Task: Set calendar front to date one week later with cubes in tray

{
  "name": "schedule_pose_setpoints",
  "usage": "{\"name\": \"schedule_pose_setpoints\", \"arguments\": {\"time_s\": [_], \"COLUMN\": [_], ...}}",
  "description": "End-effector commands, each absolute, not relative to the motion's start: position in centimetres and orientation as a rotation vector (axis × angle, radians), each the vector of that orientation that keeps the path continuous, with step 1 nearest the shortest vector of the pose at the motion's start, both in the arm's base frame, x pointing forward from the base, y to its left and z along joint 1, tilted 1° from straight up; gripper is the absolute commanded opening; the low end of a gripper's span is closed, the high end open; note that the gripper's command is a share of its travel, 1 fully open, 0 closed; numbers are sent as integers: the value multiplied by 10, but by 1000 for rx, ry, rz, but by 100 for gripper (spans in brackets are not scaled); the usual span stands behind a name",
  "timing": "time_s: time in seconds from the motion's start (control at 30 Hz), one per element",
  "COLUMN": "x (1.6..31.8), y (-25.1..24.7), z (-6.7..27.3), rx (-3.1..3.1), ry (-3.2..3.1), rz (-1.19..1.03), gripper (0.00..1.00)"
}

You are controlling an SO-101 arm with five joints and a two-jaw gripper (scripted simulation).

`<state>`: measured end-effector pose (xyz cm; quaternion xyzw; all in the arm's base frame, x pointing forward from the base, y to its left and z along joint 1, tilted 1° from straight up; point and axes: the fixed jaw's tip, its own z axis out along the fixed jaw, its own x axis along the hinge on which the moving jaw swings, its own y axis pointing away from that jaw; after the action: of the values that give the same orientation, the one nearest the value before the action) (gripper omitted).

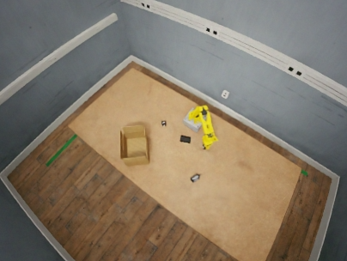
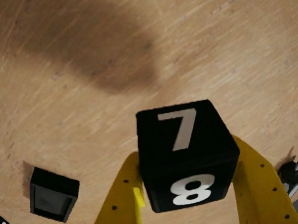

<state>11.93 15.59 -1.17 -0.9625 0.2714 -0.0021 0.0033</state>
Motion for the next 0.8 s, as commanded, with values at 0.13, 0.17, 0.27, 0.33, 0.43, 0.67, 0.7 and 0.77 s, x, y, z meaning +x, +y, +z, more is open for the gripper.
{"name": "schedule_pose_setpoints", "arguments": {"time_s": [0.13,0.17,0.27,0.33,0.43,0.67,0.7,0.77], "x": [115,115,115,115,115,115,115,115], "y": [155,155,155,155,155,155,155,155], "z": [-18,-18,-18,-19,-21,-24,-24,-24], "rx": [-3039,-3039,-3039,-3039,-3039,-3039,-3039,-3039], "ry": [836,836,836,836,836,836,836,836], "rz": [6,6,6,6,6,6,6,6], "gripper": [0,0,0,0,0,0,0,0]}}
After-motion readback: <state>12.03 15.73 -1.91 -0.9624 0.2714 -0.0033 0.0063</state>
